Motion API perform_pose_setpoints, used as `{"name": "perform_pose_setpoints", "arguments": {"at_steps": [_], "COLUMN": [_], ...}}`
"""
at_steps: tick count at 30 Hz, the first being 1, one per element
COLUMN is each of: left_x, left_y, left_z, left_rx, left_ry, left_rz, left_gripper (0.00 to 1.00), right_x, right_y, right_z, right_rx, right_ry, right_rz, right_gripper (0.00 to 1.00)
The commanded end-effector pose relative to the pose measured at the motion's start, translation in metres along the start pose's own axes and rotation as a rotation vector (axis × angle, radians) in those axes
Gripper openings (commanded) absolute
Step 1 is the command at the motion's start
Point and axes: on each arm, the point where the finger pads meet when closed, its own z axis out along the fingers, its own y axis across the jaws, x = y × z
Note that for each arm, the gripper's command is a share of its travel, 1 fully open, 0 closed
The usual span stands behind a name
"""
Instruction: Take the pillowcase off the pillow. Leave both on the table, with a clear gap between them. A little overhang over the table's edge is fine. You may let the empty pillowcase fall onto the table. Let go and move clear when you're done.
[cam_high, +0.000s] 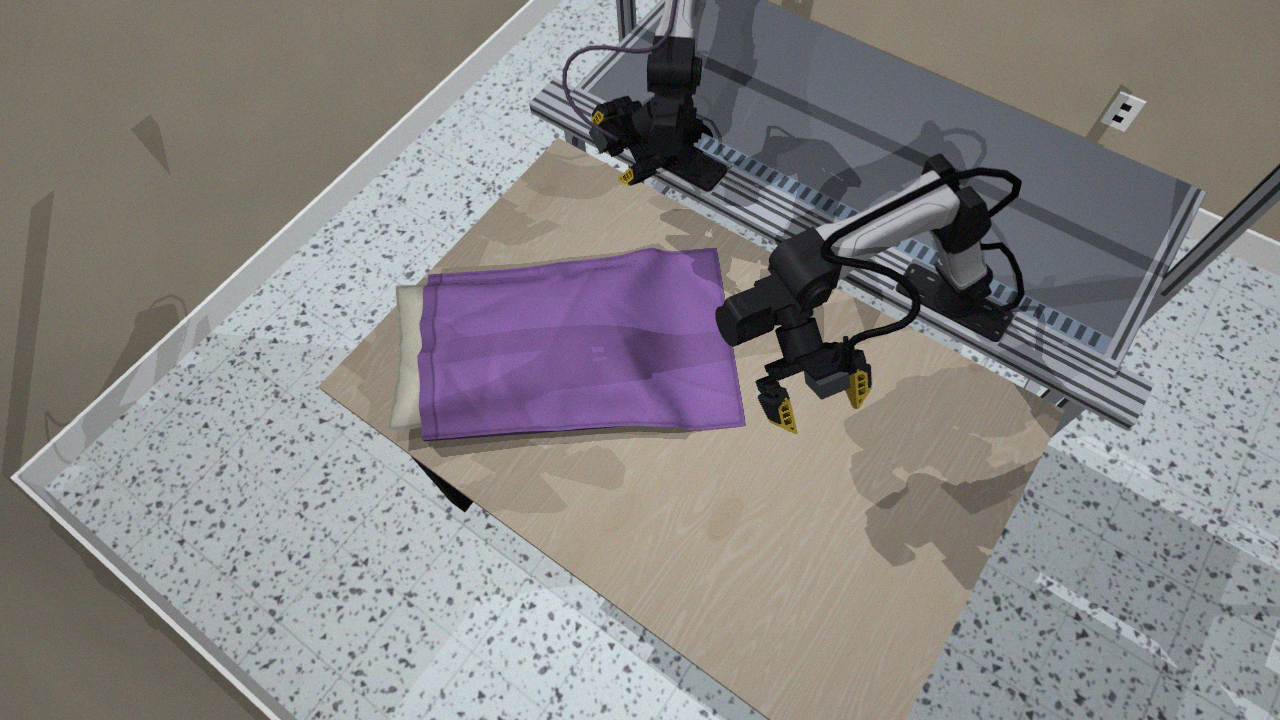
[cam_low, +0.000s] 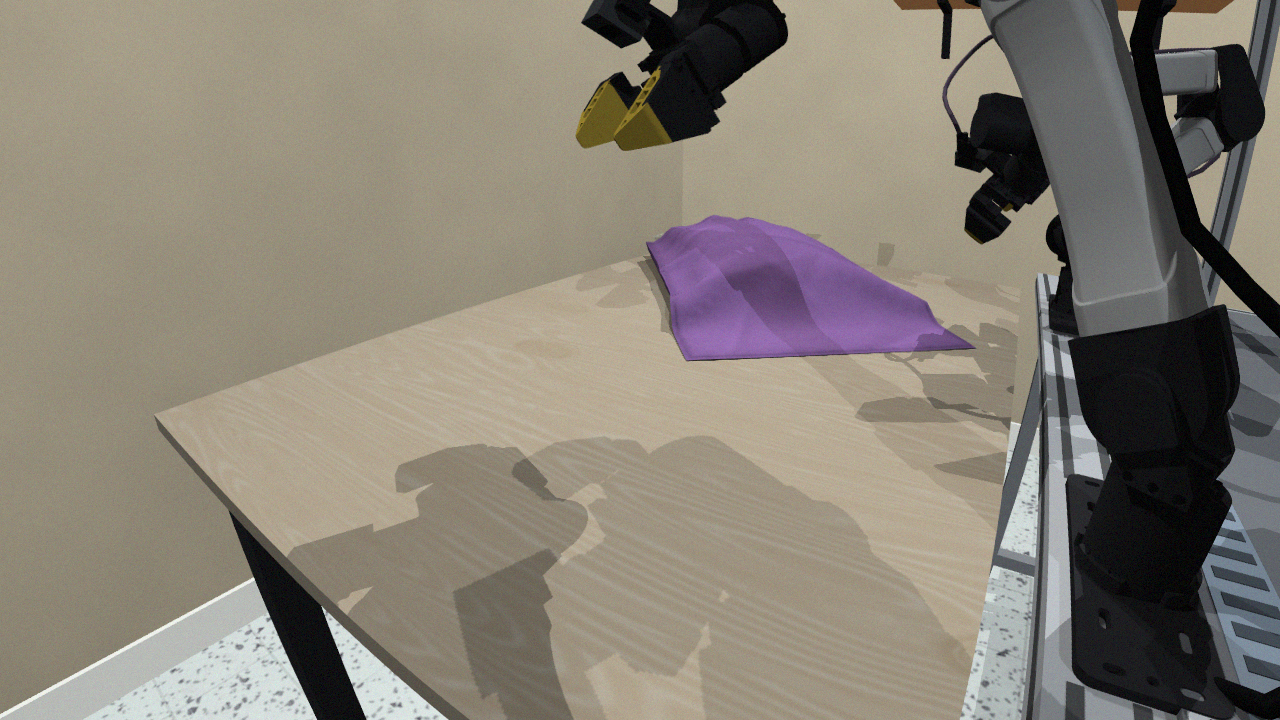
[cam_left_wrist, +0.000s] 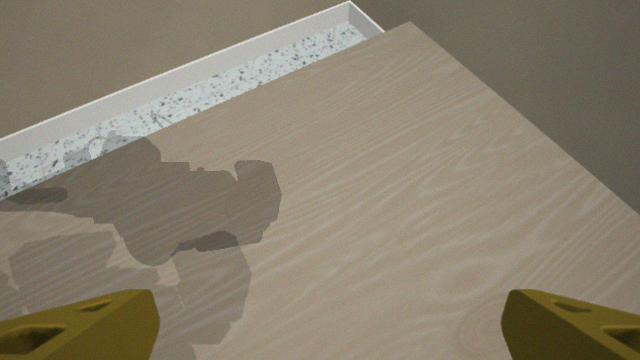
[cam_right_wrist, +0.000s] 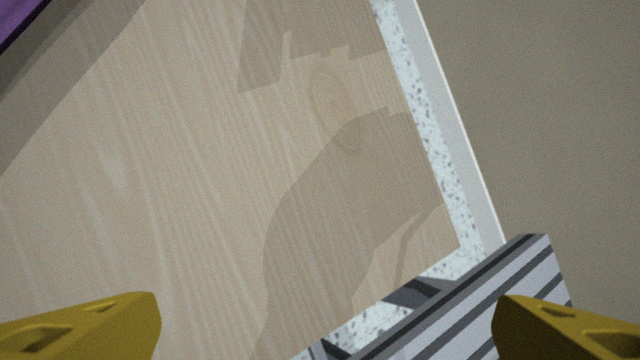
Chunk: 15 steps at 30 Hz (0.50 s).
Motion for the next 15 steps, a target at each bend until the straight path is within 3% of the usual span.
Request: {"name": "perform_pose_setpoints", "arguments": {"at_steps": [1,15], "left_x": [-0.0033,-0.0042], "left_y": [0.0013,0.0018], "left_z": [0.0005,0.0006], "left_rx": [-0.033,-0.04], "left_ry": [0.004,0.006], "left_rz": [0.031,0.037], "left_gripper": [1.0,1.0], "right_x": [-0.0029,-0.0029], "right_y": [0.0005,0.0005], "right_z": [-0.0015,-0.0015], "right_rx": [-0.002,-0.002], "right_ry": [-0.007,-0.007], "right_rz": [0.003,0.003], "right_gripper": [1.0,1.0]}}
